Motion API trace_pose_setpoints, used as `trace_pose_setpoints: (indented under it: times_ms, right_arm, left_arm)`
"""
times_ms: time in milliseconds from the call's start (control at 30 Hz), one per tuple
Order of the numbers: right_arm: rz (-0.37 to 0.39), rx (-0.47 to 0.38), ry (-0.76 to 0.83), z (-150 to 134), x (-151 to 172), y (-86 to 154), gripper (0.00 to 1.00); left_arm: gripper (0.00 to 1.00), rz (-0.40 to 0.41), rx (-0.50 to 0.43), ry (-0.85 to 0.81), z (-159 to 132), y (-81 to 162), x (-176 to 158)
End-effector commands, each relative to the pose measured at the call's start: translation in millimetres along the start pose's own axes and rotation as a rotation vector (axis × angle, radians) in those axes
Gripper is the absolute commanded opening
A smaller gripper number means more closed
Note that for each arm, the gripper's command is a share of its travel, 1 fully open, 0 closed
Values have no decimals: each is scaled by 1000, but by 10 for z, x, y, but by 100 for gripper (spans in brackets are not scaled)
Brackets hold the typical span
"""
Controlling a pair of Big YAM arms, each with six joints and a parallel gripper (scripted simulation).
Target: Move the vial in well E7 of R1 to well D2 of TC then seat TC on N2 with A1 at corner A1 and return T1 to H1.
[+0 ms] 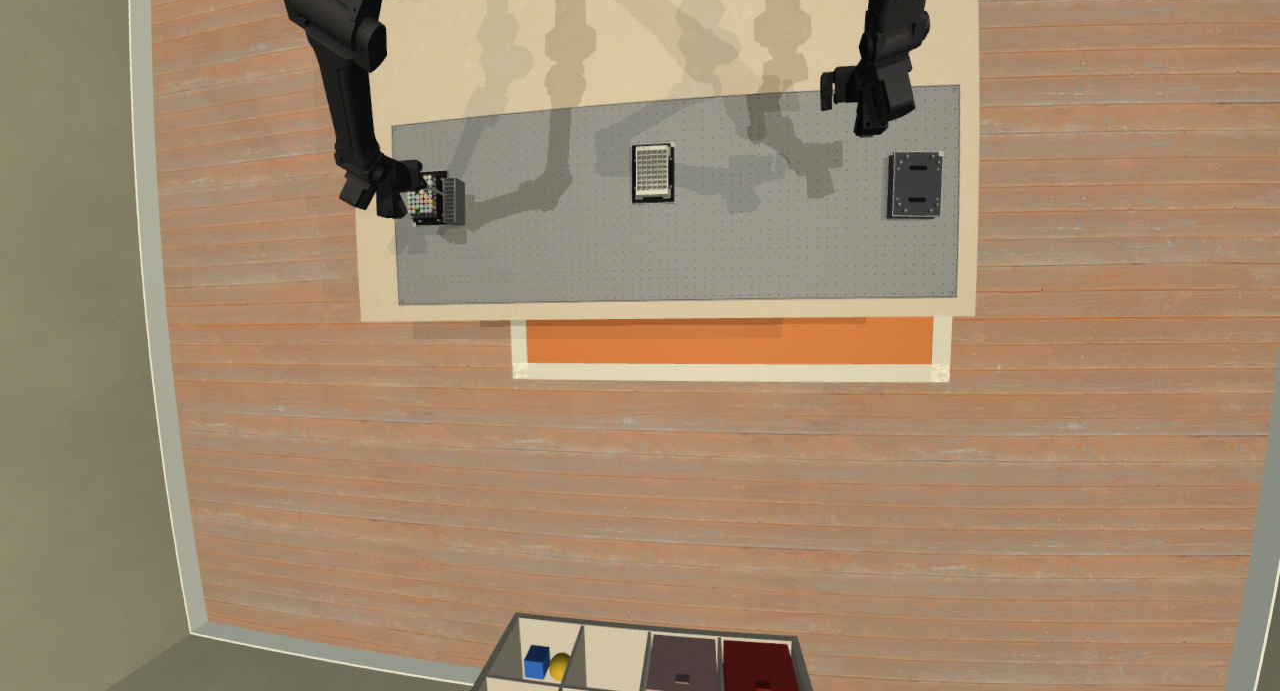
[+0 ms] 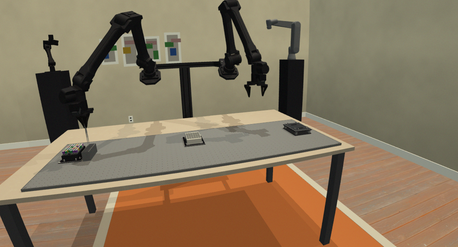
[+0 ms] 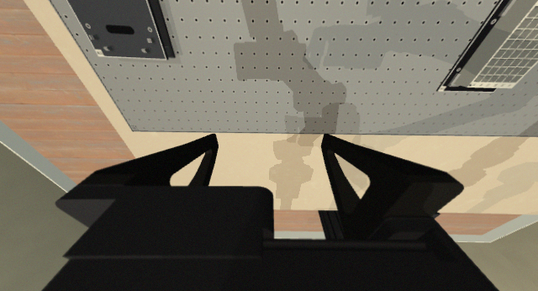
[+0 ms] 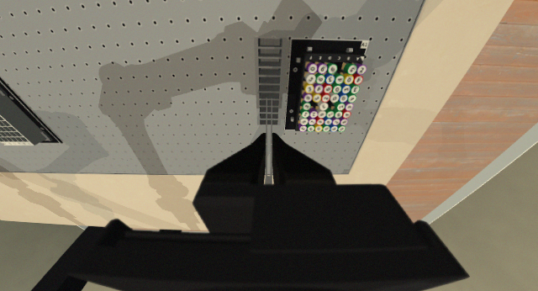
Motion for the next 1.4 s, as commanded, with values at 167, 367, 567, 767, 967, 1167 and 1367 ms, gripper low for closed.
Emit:
trace_pose_setpoints:
  times_ms: [167,367,567,767,967,1167,1367]
  right_arm:
    - [-13,10,160,-62,-369,67,7]
    - [-8,23,266,-171,-492,72,7]
    - [2,36,426,-332,-674,102,7]
    - [6,44,585,-480,-835,129,7]
    - [27,40,719,-363,-694,33,7]
    - [35,46,805,-418,-650,13,7]
    - [31,49,804,-498,-603,-34,7]
  left_arm:
    - [100,1,-16,-15,79,24,9]
    - [100,1,-16,-15,79,24,9]
    - [100,1,-16,-15,79,24,9]
    - [100,1,-16,-15,79,24,9]
    - [100,1,-16,-15,79,24,9]
    - [100,1,-16,-15,79,24,9]
    - [100,1,-16,-15,79,24,9]
Point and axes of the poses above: on each arm, the point where the finger pads meet when closed, its own y axis back along the fingers, its own x axis across the jaws, z = x × y, the point moved 2 cm from there along y, back along the fingers, and after that the axes turned 7 degrees about y, right-handed, at the moved point
